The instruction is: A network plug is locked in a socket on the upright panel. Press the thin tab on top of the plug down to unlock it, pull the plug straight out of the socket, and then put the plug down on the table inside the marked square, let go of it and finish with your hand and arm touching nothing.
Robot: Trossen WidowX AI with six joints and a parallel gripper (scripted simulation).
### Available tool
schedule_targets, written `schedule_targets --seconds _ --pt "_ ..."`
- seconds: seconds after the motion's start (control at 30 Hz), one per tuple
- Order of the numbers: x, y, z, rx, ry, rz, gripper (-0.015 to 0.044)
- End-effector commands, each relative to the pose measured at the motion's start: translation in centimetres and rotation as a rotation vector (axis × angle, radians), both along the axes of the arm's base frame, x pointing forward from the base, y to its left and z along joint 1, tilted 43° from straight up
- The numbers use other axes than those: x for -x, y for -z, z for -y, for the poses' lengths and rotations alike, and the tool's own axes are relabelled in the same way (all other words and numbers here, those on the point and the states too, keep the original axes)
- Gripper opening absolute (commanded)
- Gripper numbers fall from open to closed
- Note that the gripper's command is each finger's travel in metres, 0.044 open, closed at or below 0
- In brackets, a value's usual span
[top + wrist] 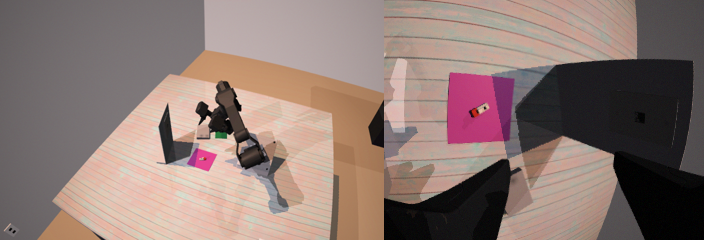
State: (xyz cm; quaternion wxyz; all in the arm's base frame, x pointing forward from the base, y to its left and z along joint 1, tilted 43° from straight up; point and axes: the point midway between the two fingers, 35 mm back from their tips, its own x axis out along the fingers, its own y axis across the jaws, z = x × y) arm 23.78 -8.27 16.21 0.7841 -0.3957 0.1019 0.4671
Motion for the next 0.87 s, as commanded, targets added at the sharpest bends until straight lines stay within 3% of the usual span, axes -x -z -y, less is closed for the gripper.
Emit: schedule_targets --seconds 0.0,0.07,0.83 --pt "0.07 0.03 0.02 0.005 -0.004 -0.002 0.0392" --pt "0.07 0.03 0.02 0.005 -0.004 -0.002 0.044" --pt "0.07 0.03 0.02 0.005 -0.004 -0.002 0.044"
